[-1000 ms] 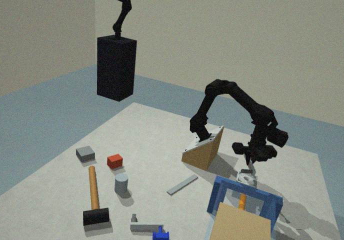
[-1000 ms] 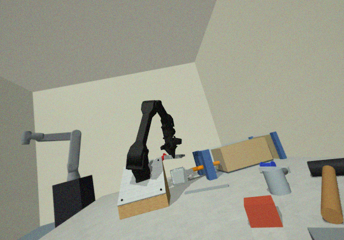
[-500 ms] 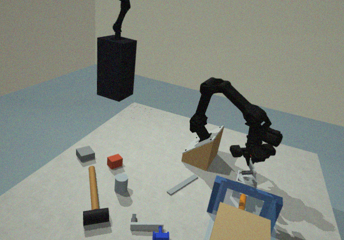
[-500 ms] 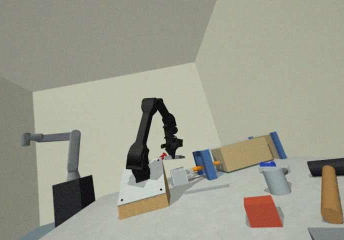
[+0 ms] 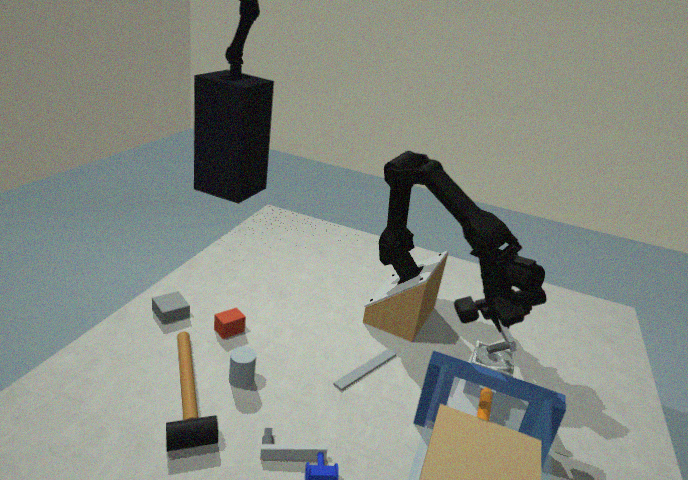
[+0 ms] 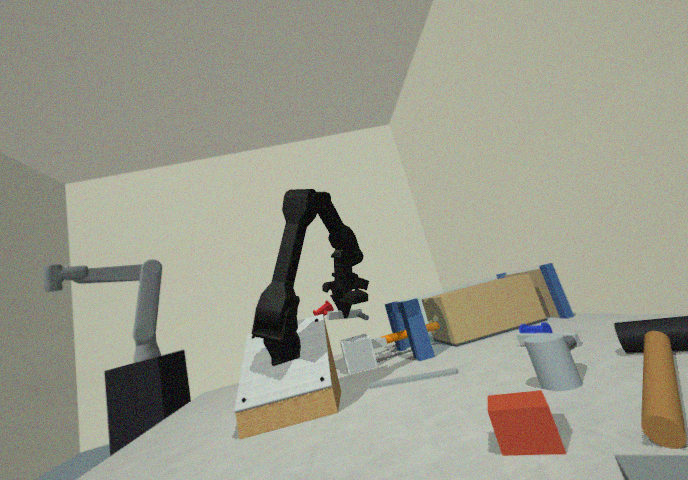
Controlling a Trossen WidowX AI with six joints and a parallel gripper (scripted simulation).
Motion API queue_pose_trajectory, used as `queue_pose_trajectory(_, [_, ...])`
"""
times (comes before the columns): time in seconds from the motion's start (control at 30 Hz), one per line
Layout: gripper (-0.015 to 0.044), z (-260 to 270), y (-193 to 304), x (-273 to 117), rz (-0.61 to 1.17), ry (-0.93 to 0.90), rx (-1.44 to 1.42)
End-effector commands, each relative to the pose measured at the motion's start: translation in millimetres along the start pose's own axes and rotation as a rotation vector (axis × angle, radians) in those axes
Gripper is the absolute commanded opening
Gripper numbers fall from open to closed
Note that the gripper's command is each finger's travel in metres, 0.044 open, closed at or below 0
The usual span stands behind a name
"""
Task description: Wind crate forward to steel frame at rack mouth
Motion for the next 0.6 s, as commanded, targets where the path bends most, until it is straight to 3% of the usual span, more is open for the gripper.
queue_pose_trajectory(0.0, [0.0000, -4.5, -0.9, -3.1, 0.002, -0.078, -0.007])
queue_pose_trajectory(0.57, [0.0000, -27.2, -4.6, 2.4, 0.043, -0.361, -0.011])
Point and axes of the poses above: the point midway between the two fingers, 35 mm back from their tips, its own x axis out along the fingers, its own z axis across the jaws, y = z × x, the point moved 8 cm from there along -x, back along the fingers, and after that the axes turned 9 degrees about x, right-handed, at the moved point
